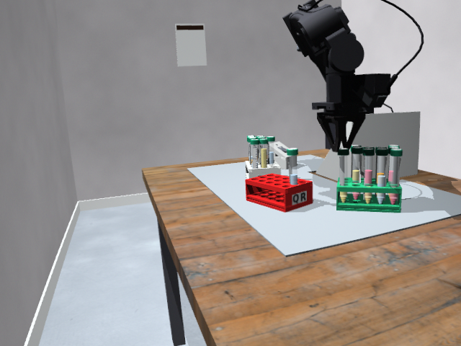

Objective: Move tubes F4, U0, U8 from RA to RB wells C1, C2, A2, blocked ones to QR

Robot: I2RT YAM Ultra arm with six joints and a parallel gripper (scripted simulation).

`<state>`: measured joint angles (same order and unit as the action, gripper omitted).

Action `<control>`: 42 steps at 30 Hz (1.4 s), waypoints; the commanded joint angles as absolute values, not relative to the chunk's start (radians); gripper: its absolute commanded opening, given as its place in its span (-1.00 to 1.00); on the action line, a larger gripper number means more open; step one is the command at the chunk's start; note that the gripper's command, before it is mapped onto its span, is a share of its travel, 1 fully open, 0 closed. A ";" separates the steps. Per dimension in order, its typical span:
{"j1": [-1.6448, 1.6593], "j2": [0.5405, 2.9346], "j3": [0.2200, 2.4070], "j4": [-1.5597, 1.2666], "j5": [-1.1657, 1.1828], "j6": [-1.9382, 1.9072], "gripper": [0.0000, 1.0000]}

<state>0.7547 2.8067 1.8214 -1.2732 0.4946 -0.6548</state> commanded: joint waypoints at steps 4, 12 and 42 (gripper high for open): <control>0.759 2.773 1.820 -1.242 0.500 -0.666 -0.40; 0.755 2.774 1.799 -1.230 0.503 -0.669 -0.40; 0.764 2.771 1.822 -1.230 0.499 -0.666 -1.00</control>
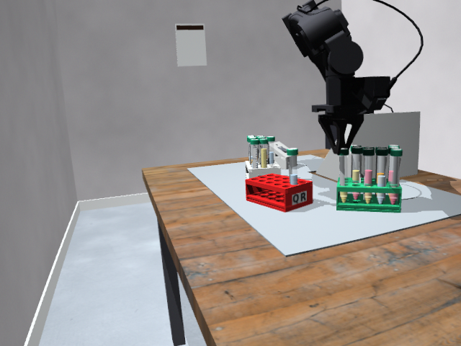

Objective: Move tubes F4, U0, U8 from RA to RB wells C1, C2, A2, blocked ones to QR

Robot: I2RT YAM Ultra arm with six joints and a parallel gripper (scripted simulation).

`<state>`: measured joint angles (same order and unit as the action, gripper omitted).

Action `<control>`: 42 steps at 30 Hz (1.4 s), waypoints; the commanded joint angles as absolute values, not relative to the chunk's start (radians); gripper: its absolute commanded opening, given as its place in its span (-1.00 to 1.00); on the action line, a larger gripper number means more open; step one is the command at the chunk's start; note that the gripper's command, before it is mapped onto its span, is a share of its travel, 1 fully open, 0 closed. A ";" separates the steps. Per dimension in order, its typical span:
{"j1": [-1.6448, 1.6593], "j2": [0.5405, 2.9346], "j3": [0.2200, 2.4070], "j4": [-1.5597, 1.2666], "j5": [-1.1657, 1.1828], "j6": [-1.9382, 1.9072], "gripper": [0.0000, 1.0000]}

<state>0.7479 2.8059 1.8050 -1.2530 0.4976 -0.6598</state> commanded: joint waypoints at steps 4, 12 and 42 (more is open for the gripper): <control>0.764 2.771 1.822 -1.230 0.499 -0.666 -1.00; 0.772 2.769 1.845 -1.275 0.485 -0.649 -1.00; 0.810 2.770 1.937 -1.381 0.460 -0.616 -1.00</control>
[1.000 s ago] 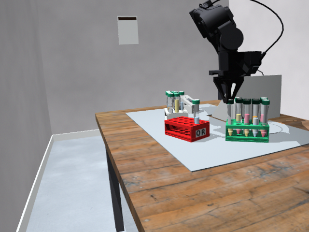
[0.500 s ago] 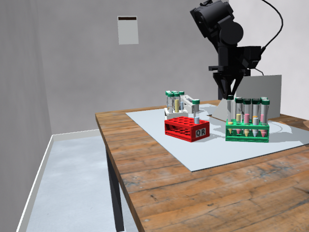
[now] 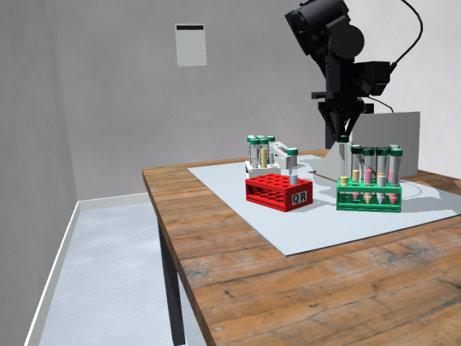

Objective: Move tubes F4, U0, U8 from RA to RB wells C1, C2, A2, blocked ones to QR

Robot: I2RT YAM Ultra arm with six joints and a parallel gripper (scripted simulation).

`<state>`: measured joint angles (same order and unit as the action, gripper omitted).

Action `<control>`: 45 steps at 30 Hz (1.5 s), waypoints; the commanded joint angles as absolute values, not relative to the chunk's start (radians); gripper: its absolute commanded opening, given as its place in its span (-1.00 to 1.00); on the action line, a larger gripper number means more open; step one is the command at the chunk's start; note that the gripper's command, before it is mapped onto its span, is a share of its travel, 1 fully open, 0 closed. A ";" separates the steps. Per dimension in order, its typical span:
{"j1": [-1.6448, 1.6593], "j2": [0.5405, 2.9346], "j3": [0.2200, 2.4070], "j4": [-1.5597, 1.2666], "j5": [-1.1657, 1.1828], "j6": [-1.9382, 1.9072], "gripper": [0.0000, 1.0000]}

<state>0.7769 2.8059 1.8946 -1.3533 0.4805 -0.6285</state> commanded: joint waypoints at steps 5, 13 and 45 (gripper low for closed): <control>0.814 2.769 1.947 -1.393 0.458 -0.613 -1.00; 0.821 2.768 1.973 -1.423 0.453 -0.606 -1.00; 0.848 2.747 1.975 -1.478 0.436 -0.583 -1.00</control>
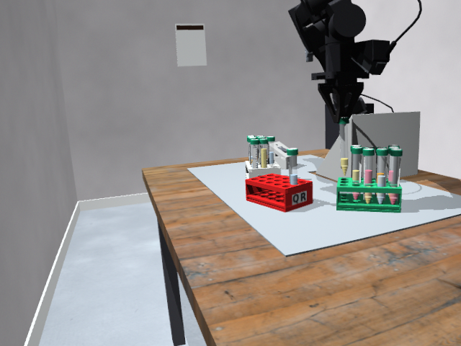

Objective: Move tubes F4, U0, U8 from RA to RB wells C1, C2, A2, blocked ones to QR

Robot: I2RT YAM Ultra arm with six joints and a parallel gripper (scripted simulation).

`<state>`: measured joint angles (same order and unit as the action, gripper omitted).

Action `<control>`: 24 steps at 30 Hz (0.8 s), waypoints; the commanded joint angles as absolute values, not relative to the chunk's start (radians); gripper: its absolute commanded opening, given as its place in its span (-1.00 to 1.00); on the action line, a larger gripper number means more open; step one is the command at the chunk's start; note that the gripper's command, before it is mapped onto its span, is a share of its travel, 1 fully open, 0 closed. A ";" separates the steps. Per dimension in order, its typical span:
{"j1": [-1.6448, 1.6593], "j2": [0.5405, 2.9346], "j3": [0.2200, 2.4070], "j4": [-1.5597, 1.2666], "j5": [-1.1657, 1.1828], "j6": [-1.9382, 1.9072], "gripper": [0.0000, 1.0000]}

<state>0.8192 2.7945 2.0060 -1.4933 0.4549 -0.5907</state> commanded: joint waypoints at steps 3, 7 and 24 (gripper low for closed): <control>0.848 2.724 1.939 -1.466 0.436 -0.582 -1.00; 0.850 2.694 1.893 -1.451 0.434 -0.580 -1.00; 0.860 2.589 1.737 -1.403 0.428 -0.571 -1.00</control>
